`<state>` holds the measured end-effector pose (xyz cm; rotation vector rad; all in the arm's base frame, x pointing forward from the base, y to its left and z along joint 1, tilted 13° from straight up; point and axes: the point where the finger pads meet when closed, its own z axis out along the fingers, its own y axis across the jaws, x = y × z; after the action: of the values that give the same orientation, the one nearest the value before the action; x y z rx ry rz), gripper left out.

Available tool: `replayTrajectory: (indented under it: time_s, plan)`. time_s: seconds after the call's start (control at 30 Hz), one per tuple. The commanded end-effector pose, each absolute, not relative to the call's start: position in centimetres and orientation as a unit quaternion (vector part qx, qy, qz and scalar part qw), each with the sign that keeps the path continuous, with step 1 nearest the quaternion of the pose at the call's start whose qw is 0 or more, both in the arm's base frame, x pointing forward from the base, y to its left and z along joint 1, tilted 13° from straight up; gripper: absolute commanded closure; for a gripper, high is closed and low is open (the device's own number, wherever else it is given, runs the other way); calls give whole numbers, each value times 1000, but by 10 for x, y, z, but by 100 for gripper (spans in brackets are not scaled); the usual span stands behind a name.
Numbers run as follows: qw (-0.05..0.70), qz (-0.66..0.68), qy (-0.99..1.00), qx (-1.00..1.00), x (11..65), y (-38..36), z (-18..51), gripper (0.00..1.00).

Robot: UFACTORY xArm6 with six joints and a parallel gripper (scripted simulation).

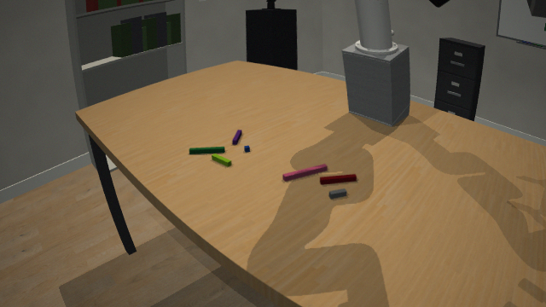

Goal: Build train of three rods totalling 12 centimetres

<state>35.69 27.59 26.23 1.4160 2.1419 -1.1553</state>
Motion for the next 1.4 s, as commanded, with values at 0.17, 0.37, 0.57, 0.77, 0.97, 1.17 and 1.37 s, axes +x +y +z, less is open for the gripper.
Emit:
replayTrajectory:
  time_s: [0.17, 0.37, 0.57, 0.77, 0.97, 1.17, 1.37]
  plan:
    - [163, -403, 751, 497, 357, 276, 264, 0]
    - [163, -403, 751, 497, 357, 276, 264, 0]
    - [163, -403, 751, 497, 357, 276, 264, 0]
    - [152, -390, 742, 523, 363, 273, 249, 0]
    - [112, -346, 698, 617, 378, 263, 202, 0]
    - [76, -313, 645, 693, 388, 255, 169, 0]
    - [41, -282, 579, 764, 397, 248, 142, 0]
